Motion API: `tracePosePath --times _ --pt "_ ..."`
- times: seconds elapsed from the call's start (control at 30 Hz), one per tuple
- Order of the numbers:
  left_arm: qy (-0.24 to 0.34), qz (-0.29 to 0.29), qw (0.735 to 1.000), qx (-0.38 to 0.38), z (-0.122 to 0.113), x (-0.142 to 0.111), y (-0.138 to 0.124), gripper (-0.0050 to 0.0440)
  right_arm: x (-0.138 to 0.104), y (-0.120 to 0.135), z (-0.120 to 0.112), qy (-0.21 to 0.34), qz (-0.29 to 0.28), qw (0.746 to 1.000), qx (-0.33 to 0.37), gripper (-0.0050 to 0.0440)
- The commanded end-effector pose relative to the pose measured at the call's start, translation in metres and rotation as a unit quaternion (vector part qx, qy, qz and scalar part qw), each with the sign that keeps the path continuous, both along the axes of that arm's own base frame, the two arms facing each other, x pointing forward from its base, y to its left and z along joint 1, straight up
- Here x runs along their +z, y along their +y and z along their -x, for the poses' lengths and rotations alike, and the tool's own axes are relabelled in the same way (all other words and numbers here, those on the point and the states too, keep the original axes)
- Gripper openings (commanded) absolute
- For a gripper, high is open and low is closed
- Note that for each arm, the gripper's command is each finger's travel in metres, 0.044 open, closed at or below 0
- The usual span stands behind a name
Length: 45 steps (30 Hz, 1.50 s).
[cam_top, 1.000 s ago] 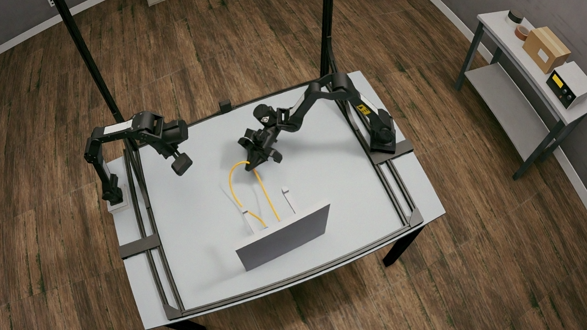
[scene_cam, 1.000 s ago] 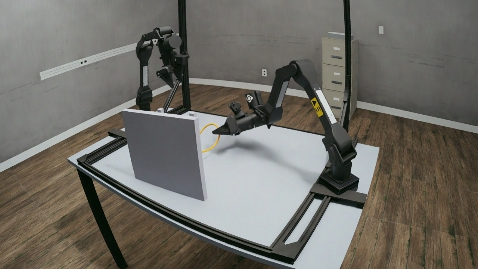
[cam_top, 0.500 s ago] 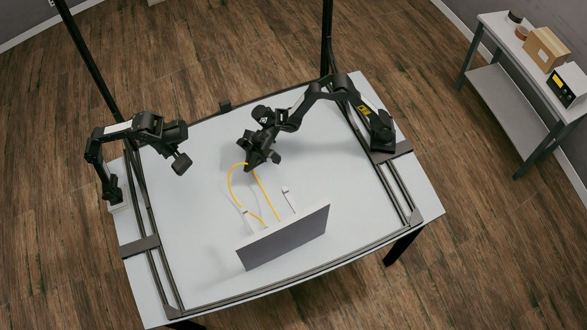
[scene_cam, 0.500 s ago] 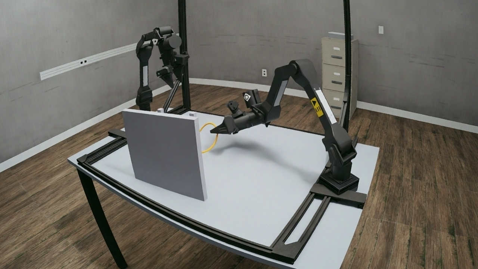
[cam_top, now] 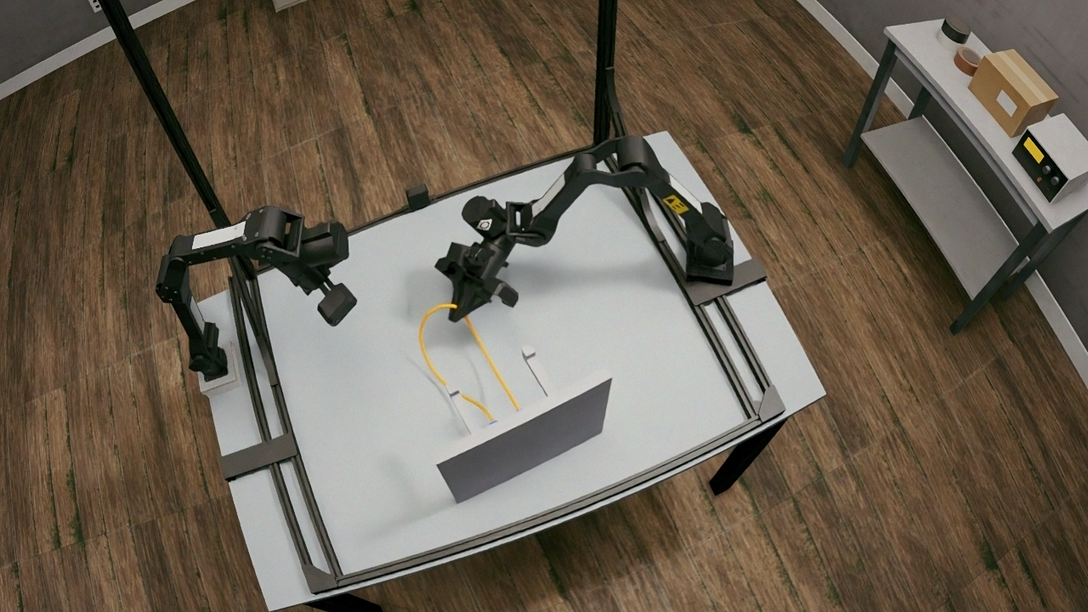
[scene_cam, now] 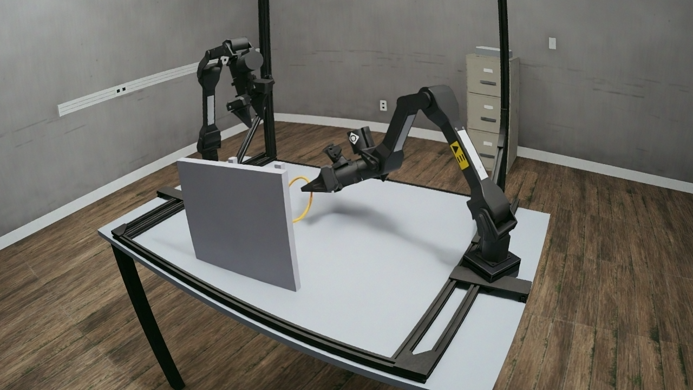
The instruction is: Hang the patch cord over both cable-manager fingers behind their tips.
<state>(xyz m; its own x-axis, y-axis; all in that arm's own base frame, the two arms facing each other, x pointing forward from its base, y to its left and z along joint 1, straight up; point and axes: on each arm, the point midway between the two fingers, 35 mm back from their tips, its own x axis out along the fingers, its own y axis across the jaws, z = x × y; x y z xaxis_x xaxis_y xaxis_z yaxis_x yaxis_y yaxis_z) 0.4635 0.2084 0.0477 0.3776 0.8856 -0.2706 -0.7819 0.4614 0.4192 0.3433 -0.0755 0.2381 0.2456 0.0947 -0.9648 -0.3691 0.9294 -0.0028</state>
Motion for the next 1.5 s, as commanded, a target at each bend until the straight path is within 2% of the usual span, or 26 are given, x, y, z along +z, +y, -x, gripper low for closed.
tracePosePath --times 0.0,1.47 --pt "-0.034 -0.001 0.999 0.001 -0.008 0.03 0.006 0.0025 0.007 0.0 0.004 -0.01 0.003 1.0 0.001 0.044" --pt "-0.049 0.036 0.998 0.011 -0.014 0.06 0.043 0.0025 0.007 0.0 0.004 -0.01 0.003 1.0 0.001 0.044"
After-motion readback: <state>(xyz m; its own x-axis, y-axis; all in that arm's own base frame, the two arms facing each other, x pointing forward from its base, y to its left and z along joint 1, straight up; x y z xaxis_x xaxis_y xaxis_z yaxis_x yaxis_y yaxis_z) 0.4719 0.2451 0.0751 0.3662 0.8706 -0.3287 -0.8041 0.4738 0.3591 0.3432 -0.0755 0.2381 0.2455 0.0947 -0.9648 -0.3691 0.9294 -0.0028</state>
